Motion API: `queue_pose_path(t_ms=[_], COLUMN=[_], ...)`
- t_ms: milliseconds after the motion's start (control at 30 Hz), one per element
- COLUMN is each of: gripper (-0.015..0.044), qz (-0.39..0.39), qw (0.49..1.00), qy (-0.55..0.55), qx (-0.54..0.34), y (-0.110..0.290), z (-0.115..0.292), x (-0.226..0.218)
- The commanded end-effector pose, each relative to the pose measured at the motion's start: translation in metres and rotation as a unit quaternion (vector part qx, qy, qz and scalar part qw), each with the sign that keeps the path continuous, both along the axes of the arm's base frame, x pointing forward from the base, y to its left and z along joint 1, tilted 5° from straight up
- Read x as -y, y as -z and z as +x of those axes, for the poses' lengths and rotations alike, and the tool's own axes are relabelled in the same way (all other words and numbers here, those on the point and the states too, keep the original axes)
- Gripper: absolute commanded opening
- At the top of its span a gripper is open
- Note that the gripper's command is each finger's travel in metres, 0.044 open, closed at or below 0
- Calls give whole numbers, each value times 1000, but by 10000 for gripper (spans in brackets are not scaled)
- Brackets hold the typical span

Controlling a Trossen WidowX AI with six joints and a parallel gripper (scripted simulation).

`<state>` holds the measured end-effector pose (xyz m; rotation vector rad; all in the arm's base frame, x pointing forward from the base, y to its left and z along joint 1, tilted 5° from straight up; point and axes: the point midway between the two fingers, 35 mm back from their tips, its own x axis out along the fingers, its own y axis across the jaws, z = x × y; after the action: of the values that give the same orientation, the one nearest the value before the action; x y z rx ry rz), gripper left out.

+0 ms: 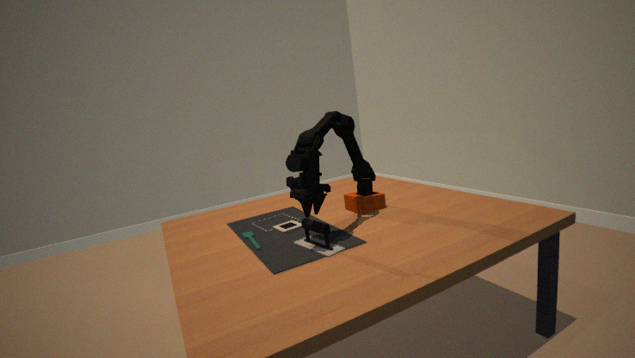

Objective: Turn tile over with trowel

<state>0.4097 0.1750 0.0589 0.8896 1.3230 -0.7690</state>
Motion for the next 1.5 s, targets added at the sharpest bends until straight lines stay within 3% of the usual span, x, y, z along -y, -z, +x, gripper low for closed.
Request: queue_pose_path(t_ms=[0, 700, 1467], gripper=[300, 300, 300], qz=[-13, -86, -202], qw=[997, 908, 688], qy=[-73, -392, -671], qx=[19, 118, 189], y=[5, 13, 19], z=[-1, 0, -16], x=[1, -1, -13])
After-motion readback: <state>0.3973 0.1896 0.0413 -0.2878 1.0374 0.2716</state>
